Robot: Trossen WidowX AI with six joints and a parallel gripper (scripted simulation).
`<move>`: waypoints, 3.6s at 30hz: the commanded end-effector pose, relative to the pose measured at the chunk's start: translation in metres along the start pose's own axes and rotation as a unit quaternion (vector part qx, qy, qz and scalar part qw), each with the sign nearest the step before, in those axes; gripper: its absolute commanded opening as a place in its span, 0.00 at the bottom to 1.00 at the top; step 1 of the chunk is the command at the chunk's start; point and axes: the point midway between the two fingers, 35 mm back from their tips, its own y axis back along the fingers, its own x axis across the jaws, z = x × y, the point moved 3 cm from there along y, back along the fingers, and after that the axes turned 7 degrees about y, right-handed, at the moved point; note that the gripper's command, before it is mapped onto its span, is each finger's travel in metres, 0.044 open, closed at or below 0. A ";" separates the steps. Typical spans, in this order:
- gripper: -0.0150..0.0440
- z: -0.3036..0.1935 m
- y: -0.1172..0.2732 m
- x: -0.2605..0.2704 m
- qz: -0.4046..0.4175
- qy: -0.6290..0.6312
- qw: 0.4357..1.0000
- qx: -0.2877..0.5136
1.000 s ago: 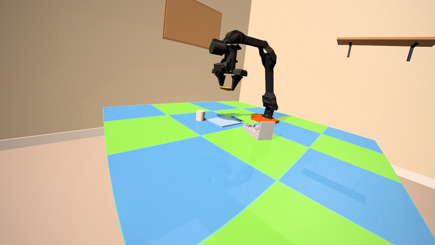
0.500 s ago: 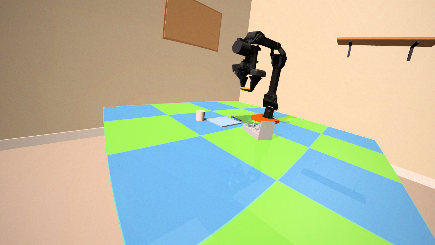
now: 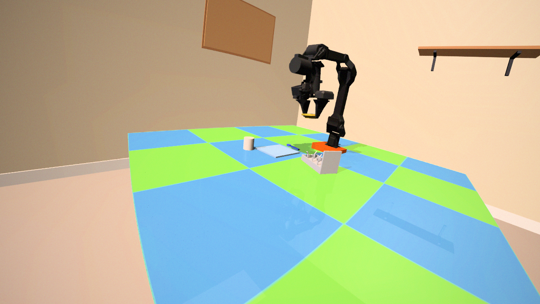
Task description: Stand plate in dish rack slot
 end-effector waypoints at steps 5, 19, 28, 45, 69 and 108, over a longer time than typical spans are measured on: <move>0.25 0.001 -0.021 -0.003 0.052 0.085 0.995 0.026; 0.25 0.002 -0.052 -0.007 0.156 0.232 0.960 0.031; 0.25 0.002 -0.069 -0.010 0.223 0.316 0.922 0.006; 0.25 -0.002 -0.098 -0.017 0.325 0.445 0.829 -0.095; 0.25 -0.008 -0.126 -0.027 0.363 0.559 0.673 -0.319; 0.25 -0.013 -0.143 -0.033 0.246 0.602 0.527 -0.548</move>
